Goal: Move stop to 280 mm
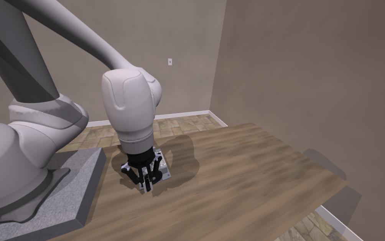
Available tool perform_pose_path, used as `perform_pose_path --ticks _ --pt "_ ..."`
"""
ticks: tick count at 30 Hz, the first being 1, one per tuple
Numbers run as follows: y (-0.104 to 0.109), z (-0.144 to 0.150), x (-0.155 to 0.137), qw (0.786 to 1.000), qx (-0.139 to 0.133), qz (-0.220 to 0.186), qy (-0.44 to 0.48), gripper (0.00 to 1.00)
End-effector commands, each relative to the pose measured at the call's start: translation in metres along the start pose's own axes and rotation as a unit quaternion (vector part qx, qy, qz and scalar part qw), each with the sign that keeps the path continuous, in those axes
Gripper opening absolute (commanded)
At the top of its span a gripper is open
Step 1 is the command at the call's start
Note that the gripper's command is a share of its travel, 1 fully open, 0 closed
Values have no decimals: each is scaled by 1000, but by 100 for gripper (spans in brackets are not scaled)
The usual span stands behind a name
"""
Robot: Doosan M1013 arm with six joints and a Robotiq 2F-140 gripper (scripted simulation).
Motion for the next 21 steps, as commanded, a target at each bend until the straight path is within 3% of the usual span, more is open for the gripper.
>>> perform_pose_path --ticks 1,21 --pt "-5 1 0 1000 0 0 0 4" --pt "-23 -1 0 1000 0 0 0 4"
Point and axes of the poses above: the point where the finger pads meet when closed, its own y axis back along the fingers, its own z axis across the jaws, x = y × z, the point moved 6 cm from there along y, back along the fingers, and after that the axes turned 10 degrees about -y, right-handed, at the moved point
